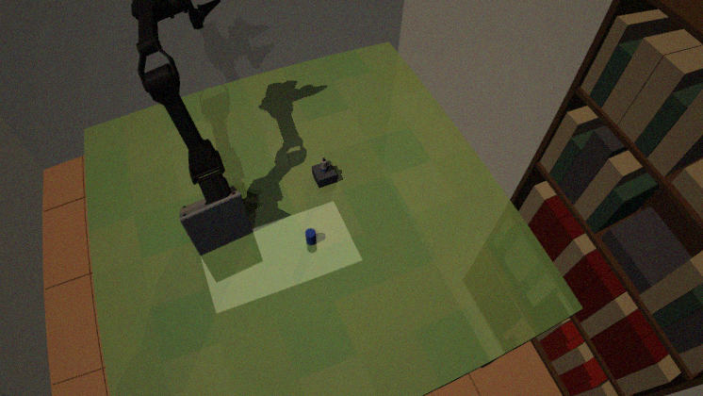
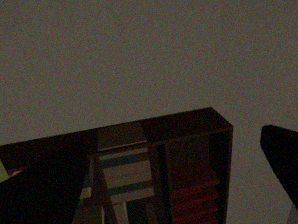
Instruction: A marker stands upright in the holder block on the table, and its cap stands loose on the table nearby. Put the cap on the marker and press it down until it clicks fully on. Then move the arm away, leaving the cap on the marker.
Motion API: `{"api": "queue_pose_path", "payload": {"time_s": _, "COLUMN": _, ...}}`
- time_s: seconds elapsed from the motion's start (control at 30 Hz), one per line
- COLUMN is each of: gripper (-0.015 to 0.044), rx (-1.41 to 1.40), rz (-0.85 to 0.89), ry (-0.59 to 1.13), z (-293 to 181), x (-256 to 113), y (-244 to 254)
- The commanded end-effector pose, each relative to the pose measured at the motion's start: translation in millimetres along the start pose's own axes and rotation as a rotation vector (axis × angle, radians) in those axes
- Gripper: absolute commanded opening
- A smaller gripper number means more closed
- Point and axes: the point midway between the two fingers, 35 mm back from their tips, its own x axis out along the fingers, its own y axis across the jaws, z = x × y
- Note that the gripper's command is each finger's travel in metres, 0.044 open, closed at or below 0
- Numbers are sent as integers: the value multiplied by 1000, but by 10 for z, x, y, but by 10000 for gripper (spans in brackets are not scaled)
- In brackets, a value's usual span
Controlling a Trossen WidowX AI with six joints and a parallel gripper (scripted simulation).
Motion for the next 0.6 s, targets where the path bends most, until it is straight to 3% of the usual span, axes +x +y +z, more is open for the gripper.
{"api": "queue_pose_path", "payload": {"time_s": 0.0, "gripper": 374, "rx": -2, "rz": 0, "ry": 0, "z": -1, "x": 4, "y": 5}}
{"api": "queue_pose_path", "payload": {"time_s": 0.17, "gripper": 248, "rx": -85, "rz": -1, "ry": 7, "z": 86, "x": 169, "y": 349}}
{"api": "queue_pose_path", "payload": {"time_s": 0.37, "gripper": 248, "rx": -191, "rz": 70, "ry": 25, "z": 69, "x": 452, "y": 900}}
{"api": "queue_pose_path", "payload": {"time_s": 0.57, "gripper": 248, "rx": -317, "rz": 158, "ry": 149, "z": -170, "x": 1039, "y": 1612}}
